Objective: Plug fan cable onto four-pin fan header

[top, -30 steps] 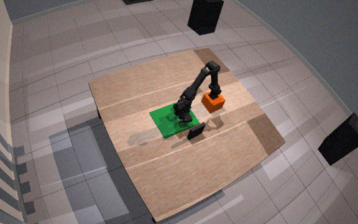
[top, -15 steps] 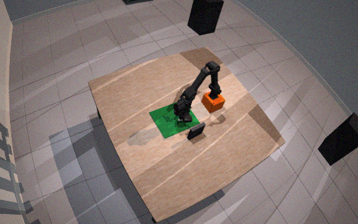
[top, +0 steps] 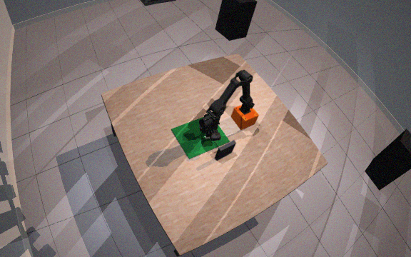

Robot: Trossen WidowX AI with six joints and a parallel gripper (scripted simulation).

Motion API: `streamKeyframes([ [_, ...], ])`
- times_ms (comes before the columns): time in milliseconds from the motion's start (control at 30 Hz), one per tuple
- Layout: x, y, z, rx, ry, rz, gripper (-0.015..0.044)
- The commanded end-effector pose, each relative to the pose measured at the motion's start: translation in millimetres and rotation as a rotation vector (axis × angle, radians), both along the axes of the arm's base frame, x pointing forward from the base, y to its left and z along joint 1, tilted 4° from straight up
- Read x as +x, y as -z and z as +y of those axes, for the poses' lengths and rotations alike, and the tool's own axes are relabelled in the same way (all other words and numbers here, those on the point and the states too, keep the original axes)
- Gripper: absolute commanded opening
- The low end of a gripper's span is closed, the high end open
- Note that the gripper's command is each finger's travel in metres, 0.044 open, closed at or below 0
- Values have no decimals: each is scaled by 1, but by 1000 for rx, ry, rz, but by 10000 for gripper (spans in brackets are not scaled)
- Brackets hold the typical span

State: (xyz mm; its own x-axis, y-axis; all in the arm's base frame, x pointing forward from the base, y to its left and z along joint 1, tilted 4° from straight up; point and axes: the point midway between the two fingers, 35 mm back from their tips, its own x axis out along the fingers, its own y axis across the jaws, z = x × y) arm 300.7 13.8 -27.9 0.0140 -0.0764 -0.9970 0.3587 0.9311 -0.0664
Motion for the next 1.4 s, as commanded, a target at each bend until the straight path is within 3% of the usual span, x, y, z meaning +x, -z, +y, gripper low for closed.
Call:
streamKeyframes([
  [0,0,1,0,2,-10,3,0],
  [1367,0,5,0,3,14,1,0],
])
